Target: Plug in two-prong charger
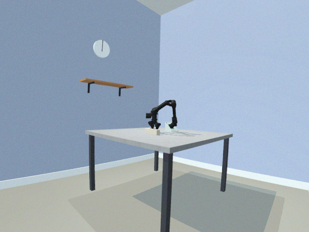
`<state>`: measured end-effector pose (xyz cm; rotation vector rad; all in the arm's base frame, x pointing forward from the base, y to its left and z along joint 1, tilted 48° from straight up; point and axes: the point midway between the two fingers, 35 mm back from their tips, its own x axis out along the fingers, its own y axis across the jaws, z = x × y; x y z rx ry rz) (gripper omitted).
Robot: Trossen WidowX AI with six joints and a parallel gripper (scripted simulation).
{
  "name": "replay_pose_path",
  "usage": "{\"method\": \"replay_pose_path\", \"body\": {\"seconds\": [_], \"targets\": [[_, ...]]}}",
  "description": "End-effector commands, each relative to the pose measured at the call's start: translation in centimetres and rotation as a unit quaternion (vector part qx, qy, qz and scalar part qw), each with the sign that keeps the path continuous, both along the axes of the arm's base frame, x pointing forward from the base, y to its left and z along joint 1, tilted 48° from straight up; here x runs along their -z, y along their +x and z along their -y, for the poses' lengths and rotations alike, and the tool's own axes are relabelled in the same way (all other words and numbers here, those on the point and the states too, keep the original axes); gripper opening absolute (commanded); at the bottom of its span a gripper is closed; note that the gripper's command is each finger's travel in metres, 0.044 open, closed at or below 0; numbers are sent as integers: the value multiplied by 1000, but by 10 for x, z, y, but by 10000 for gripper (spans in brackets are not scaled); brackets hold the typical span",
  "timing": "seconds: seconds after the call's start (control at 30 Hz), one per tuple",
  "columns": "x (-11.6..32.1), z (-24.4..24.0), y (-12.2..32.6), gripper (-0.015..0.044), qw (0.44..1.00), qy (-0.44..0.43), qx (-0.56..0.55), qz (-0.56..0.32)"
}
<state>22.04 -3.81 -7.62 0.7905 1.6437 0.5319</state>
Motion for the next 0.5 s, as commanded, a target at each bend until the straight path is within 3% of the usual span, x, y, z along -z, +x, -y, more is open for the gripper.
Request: {"method": "replay_pose_path", "body": {"seconds": [0.0, 0.17, 0.47], "targets": [[5, -8, -3, 440, 1000, 5, 1, -5], [5, -8, -3, 440, 1000, 5, 1, -5], [4, -5, -1, 204, 1000, 1, -1, -2]]}}
